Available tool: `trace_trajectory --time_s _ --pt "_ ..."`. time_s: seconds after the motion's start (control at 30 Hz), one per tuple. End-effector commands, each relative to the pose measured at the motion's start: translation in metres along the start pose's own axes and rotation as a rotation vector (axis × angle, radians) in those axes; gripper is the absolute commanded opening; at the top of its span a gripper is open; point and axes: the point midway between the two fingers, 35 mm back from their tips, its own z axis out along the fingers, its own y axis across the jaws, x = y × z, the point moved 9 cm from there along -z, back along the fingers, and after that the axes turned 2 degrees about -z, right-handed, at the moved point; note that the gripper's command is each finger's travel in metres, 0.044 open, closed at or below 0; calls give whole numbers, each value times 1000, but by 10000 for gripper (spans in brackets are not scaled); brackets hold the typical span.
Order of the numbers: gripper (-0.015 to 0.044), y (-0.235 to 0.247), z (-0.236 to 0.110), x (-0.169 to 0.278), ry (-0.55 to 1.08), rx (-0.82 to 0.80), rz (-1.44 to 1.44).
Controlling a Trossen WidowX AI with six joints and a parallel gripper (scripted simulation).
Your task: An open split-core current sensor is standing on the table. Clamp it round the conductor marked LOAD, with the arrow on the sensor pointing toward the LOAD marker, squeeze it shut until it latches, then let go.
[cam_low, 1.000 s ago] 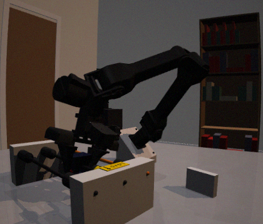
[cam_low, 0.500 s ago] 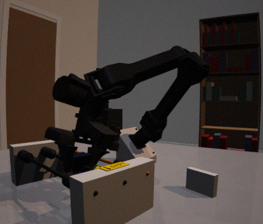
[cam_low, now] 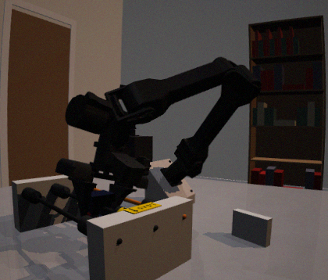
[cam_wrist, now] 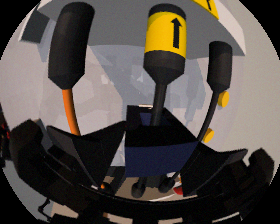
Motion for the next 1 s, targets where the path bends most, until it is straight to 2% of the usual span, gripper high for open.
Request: trace_trajectory --time_s 0.0,0.27,0.97 --pt "270 0 0 0 0 -1 0" --pt "270 0 0 0 0 -1 0" --pt "130 0 0 0 0 0 0"
